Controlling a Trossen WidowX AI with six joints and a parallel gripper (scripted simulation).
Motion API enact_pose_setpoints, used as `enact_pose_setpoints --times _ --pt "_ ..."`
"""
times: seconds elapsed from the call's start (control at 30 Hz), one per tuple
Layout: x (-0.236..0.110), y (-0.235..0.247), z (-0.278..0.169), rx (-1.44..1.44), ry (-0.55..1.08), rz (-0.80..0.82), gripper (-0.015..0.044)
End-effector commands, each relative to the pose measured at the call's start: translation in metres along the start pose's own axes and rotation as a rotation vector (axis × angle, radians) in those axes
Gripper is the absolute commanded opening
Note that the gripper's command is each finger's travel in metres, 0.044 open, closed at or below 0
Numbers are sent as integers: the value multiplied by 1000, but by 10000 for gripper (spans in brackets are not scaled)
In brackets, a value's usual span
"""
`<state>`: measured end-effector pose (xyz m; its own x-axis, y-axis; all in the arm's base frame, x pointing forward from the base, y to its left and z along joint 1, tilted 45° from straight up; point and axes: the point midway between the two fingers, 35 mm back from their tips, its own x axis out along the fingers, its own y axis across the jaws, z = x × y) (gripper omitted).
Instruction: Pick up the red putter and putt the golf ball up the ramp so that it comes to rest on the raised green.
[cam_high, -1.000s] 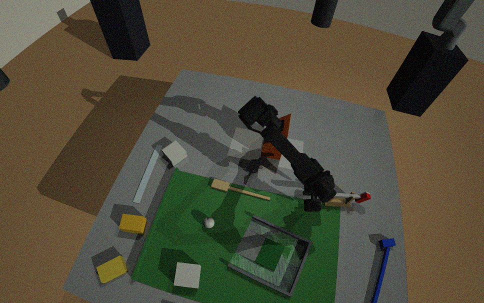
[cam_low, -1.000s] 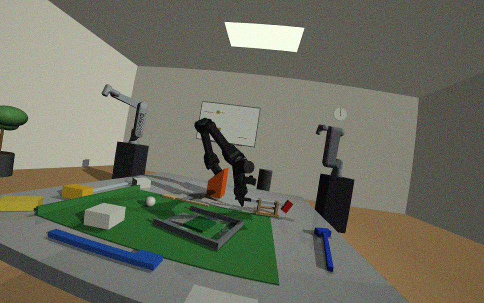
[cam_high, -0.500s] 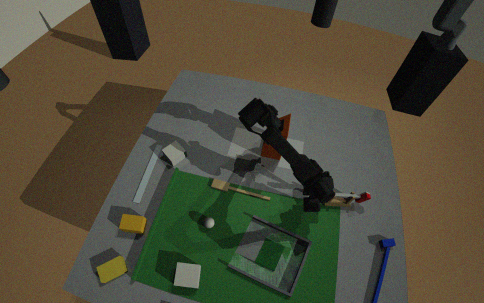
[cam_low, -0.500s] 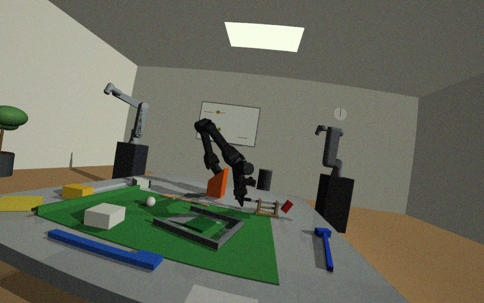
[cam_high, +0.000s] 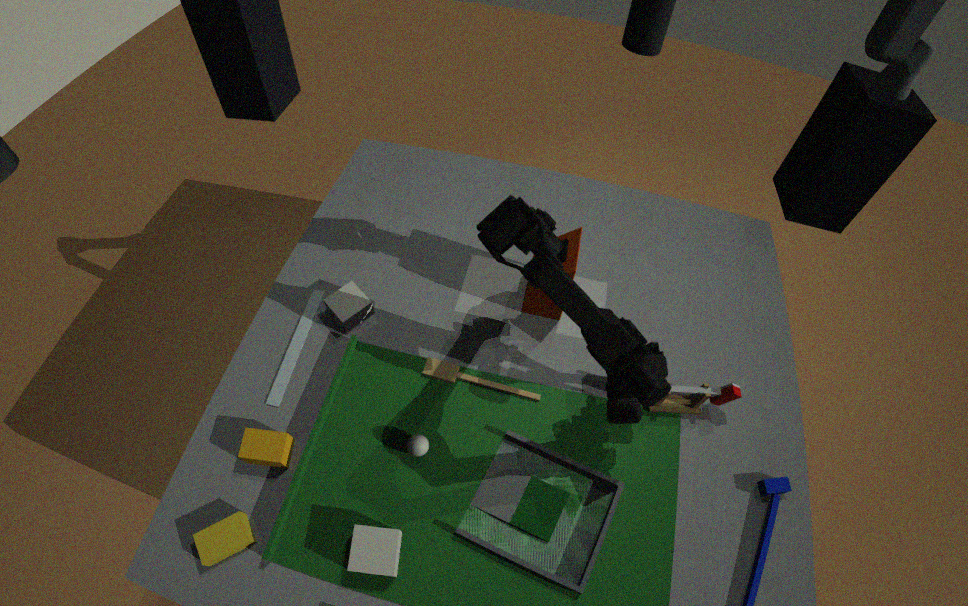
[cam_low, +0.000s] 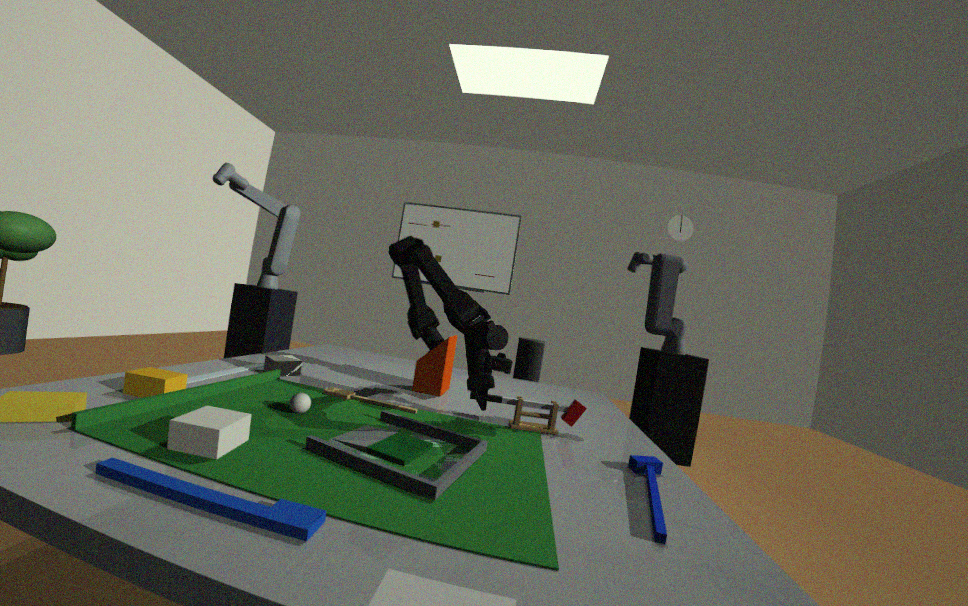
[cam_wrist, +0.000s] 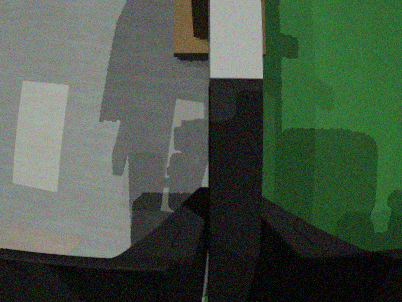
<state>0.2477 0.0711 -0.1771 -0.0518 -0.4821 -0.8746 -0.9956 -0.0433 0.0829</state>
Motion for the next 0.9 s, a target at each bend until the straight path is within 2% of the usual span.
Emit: enact_pose_setpoints --times 0.0,0.37,0.53,0.87 --pt "-11 -3 4 1 -5 -5 0" --pt "-95 0 27 0 -8 -3 0" --pt "-90 -3 23 13 -1 -11 0" --pt "-119 -21 -35 329 11 -41 0"
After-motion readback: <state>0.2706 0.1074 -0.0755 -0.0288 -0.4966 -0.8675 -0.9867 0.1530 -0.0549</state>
